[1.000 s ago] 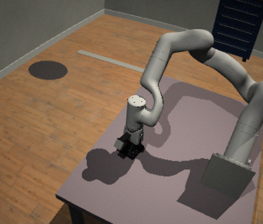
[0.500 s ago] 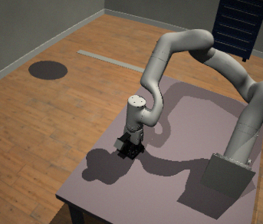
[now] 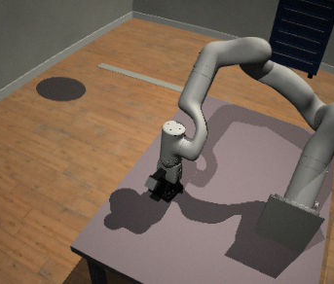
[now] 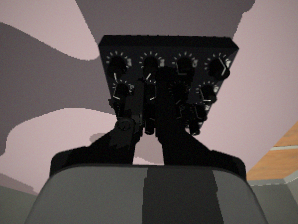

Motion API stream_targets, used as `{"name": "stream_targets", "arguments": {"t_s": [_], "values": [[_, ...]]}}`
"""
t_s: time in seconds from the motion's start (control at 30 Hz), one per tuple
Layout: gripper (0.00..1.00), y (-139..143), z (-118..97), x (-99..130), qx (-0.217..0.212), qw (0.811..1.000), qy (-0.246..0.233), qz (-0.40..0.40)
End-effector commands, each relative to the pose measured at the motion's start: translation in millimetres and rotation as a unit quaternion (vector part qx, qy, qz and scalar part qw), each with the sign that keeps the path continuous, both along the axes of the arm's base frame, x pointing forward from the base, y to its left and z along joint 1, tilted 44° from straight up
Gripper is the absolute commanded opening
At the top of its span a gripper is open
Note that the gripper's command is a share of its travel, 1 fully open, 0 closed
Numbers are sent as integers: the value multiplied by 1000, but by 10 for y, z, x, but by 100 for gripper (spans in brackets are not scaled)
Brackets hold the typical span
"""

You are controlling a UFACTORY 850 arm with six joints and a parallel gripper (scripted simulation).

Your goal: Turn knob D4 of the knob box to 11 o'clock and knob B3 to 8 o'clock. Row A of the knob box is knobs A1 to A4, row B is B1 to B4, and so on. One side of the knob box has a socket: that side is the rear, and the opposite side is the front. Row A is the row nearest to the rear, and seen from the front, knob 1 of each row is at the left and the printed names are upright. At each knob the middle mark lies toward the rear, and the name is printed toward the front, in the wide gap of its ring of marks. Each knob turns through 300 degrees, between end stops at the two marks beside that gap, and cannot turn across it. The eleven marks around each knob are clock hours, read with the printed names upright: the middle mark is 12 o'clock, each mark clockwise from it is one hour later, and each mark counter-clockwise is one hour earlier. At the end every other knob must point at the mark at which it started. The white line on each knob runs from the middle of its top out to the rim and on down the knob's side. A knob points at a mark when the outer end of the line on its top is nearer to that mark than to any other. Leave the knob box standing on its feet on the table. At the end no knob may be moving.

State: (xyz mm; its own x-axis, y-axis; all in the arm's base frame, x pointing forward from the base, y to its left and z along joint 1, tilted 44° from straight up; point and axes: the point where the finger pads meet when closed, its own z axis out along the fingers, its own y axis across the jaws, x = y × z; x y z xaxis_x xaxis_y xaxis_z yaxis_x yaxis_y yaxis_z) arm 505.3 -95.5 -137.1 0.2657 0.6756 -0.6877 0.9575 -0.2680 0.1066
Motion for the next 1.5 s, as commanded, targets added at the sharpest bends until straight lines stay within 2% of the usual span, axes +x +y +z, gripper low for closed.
{"name": "stream_targets", "arguments": {"t_s": [0.0,0.6,0.8,1.1,1.17,1.47], "values": [[8,5,4,8,1,1000,5,6],[8,5,4,8,11,996,64,68],[8,5,4,8,17,989,102,108],[8,5,4,8,28,968,171,180],[8,5,4,8,28,968,171,180],[8,5,4,8,41,932,248,261]]}}
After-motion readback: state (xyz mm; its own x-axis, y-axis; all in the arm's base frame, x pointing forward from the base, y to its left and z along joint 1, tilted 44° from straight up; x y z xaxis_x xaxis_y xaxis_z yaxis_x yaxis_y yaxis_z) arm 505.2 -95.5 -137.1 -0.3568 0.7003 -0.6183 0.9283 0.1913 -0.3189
